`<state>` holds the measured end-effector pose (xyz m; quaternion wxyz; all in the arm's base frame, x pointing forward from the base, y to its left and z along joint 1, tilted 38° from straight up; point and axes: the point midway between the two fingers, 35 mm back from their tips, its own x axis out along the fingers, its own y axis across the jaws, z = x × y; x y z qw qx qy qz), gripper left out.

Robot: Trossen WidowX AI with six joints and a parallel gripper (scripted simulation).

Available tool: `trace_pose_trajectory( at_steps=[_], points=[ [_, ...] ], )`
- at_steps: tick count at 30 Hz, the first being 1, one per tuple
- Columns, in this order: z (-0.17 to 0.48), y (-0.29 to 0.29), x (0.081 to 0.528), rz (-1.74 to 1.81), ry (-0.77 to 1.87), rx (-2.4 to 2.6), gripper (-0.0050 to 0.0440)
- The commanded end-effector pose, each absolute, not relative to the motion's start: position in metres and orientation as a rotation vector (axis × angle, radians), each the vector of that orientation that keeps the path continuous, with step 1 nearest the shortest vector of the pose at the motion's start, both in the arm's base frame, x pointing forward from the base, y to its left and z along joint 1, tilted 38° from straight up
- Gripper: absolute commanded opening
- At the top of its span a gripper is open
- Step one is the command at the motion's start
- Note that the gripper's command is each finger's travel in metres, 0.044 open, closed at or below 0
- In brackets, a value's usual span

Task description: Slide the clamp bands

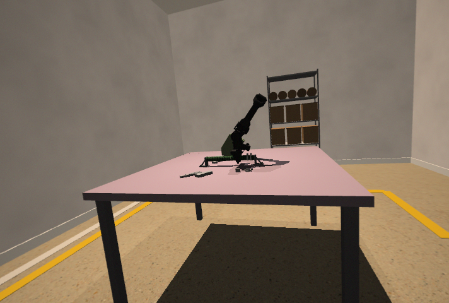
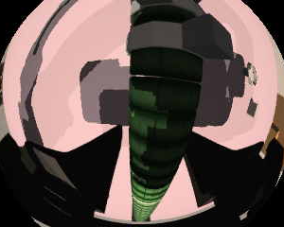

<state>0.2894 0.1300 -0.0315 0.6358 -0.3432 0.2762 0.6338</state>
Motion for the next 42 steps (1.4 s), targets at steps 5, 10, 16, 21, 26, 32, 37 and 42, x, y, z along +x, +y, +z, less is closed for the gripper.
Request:
trace_pose_trajectory(
  at_steps=[5,10,16,21,26,32,37,42],
  points=[
    [-0.0323,0.1298,0.2892,1.445,0.637,-0.783,0.018],
    [-0.0323,0.1298,0.2892,1.445,0.637,-0.783,0.0153],
    [-0.0323,0.1298,0.2892,1.445,0.637,-0.783,0.015],
    [-0.0323,0.1298,0.2892,1.445,0.637,-0.783,0.0117],
    [-0.0323,0.1298,0.2892,1.445,0.637,-0.783,0.0097],
    [-0.0323,0.1298,0.2892,1.445,0.637,-0.783,0.0057],
    [-0.0323,0.1298,0.2892,1.445,0.637,-0.783,0.0023],
    [-0.0323,0.1298,0.2892,1.445,0.637,-0.783,0.0]
  ],
)
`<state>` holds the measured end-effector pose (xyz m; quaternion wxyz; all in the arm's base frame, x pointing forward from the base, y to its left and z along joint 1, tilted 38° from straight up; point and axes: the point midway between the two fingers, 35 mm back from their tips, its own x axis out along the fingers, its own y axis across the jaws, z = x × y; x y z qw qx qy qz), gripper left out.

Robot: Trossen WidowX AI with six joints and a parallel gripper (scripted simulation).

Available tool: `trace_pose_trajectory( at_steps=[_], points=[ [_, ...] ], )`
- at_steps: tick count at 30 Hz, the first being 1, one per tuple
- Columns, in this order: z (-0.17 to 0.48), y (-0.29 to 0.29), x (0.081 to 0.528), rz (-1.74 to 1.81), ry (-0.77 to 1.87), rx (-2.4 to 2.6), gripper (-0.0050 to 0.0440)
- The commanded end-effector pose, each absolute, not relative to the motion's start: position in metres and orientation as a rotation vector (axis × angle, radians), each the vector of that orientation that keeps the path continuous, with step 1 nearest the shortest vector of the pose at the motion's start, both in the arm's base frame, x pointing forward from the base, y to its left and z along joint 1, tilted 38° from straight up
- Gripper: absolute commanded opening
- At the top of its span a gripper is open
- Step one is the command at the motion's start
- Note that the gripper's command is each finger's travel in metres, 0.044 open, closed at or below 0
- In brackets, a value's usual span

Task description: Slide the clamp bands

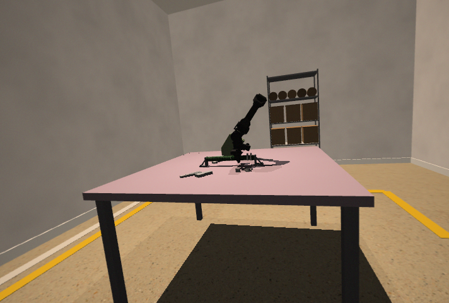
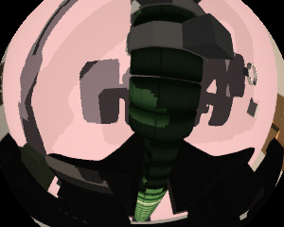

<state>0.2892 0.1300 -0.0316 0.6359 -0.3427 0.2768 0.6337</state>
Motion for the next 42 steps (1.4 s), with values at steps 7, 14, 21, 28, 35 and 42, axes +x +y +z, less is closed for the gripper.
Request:
trace_pose_trajectory(
  at_steps=[7,14,21,28,35,42],
  points=[
    [-0.032,0.13,0.289,1.445,0.637,-0.783,0.0072],
    [-0.032,0.13,0.289,1.445,0.637,-0.783,0.0216],
    [-0.032,0.13,0.289,1.445,0.637,-0.783,0.036],
    [-0.019,0.111,0.29,1.445,0.639,-0.784,0.044],
    [-0.004,0.093,0.288,1.445,0.637,-0.783,0.044],
    [-0.004,0.093,0.288,1.445,0.637,-0.783,0.044]
  ],
)
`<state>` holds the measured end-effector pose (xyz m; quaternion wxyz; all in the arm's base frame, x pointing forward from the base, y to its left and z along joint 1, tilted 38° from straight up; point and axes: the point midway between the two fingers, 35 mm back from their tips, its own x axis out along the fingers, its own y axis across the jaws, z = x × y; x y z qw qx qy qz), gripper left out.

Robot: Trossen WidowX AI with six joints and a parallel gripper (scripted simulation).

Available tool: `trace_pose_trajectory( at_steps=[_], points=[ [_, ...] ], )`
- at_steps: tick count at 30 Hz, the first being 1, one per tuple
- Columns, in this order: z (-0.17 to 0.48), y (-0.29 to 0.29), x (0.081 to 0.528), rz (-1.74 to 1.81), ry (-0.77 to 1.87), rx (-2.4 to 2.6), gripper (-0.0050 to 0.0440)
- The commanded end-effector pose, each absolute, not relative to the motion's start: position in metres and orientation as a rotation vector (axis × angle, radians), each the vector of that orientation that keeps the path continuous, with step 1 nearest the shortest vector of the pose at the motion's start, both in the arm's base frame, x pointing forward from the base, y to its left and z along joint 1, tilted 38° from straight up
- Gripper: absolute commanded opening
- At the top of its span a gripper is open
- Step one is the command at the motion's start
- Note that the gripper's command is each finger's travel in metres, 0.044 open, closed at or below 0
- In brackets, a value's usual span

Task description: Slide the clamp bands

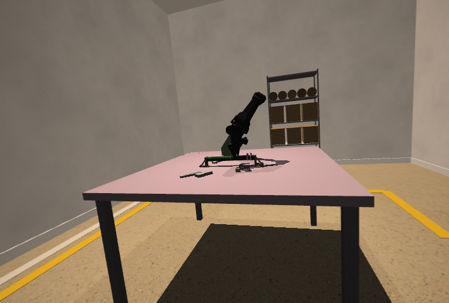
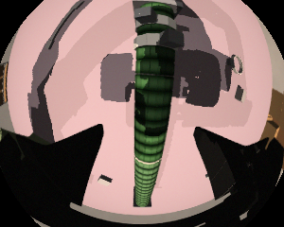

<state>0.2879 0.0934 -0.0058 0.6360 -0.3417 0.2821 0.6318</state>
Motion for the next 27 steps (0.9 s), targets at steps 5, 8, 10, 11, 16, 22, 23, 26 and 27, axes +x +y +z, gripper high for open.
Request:
trace_pose_trajectory(
  at_steps=[5,8,10,11,16,22,23,26,27],
  points=[
    [-0.004,0.093,0.288,1.445,0.637,-0.783,0.044],
    [-0.004,0.093,0.288,1.445,0.637,-0.783,0.044],
    [-0.012,0.099,0.289,1.445,0.639,-0.783,0.044],
    [-0.022,0.106,0.29,1.445,0.64,-0.784,0.044],
    [-0.04,0.12,0.29,1.445,0.637,-0.783,0.044],
    [-0.04,0.12,0.29,1.445,0.637,-0.783,0.0416],
    [-0.04,0.12,0.29,1.445,0.637,-0.783,0.0416],
    [-0.04,0.12,0.29,1.445,0.637,-0.783,0.0368],
    [-0.04,0.12,0.29,1.445,0.637,-0.783,0.0344]
  ],
)
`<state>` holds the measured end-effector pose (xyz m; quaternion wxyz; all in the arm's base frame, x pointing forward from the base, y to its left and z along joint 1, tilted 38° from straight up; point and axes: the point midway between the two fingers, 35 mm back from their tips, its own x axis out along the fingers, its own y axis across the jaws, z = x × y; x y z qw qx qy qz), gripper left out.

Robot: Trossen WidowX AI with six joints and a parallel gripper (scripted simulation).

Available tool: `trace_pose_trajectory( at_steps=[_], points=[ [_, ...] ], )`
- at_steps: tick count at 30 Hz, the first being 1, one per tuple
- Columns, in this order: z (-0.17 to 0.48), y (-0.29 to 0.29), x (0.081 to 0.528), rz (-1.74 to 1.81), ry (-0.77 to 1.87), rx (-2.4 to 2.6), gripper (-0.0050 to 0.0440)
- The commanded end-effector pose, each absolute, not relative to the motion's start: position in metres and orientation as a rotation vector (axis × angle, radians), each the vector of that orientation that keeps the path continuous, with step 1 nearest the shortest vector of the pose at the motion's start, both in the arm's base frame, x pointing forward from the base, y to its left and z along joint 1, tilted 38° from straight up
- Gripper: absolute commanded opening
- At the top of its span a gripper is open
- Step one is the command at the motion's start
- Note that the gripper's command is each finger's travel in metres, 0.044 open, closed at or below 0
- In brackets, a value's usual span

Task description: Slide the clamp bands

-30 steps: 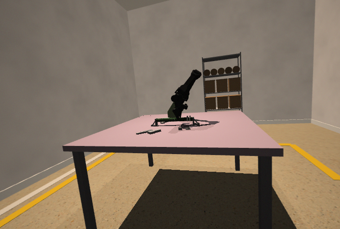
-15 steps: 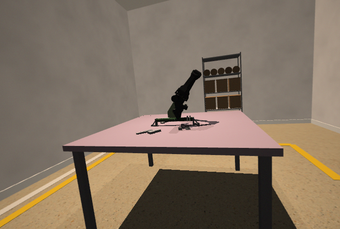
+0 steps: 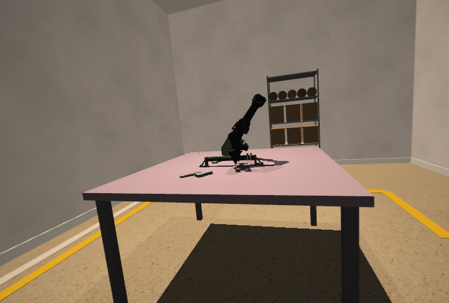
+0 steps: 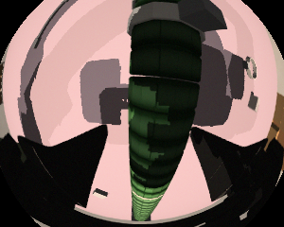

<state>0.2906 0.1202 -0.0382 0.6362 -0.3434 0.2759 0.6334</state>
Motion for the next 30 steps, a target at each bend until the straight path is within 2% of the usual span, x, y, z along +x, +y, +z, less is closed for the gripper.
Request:
trace_pose_trajectory(
  at_steps=[1,6,18,23,30],
  points=[
    [-0.0396,0.1204,0.2902,1.445,0.637,-0.783,0.032],
    [-0.0396,0.1204,0.2902,1.445,0.637,-0.783,0.02],
    [-0.0396,0.1204,0.2902,1.445,0.637,-0.783,0.015],
    [-0.0396,0.1204,0.2902,1.445,0.637,-0.783,0.015],
    [-0.0396,0.1204,0.2902,1.445,0.637,-0.783,0.011]
  ],
)
